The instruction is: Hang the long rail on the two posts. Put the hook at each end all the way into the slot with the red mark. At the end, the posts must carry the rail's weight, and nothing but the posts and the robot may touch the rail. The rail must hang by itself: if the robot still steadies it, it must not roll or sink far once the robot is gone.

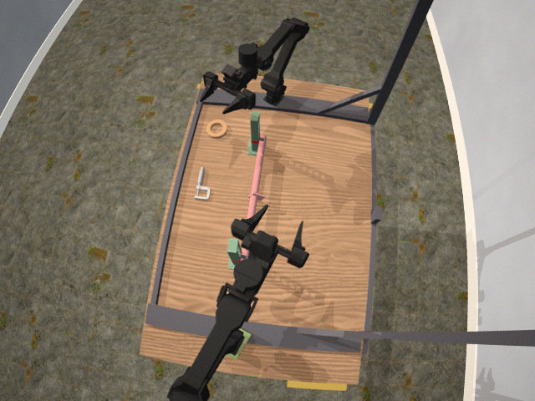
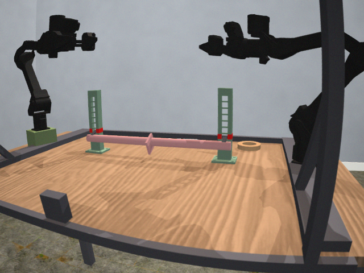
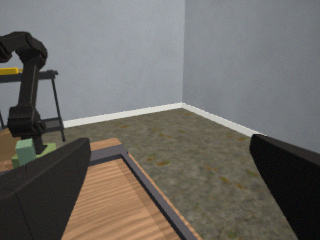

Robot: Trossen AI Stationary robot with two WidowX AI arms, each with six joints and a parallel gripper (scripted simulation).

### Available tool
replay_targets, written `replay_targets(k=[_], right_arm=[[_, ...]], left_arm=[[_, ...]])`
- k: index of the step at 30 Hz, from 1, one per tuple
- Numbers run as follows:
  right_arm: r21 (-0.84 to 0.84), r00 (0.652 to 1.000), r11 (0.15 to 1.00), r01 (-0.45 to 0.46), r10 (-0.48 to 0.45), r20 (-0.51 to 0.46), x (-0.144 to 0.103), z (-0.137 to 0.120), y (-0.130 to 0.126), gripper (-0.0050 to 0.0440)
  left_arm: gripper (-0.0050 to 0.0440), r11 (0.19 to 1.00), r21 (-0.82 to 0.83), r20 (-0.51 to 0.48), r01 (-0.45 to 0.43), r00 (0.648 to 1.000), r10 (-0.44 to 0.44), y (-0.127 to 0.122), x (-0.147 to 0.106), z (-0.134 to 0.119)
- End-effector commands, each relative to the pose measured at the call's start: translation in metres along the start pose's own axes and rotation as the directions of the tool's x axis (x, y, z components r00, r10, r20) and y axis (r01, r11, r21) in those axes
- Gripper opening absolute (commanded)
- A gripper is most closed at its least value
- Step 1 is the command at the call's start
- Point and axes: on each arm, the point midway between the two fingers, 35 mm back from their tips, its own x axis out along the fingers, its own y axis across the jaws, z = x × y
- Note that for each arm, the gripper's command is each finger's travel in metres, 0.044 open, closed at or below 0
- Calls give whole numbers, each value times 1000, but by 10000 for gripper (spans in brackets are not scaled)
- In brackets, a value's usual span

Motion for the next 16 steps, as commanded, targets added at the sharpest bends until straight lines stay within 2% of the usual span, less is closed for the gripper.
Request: replay_targets(k=[1,5,16], right_arm=[[-2,1000,1000,0,0,20,-1,8,0,423],[-2,1000,1000,0,0,20,-1,8,0,423],[-2,1000,1000,0,0,20,-1,8,0,423]], left_arm=[[440,1000,-6,86,27,996,-27,-9,-4,16],[440,999,-7,121,44,992,-43,-14,-7,22],[440,999,-6,119,45,992,-44,-14,-6,21]])
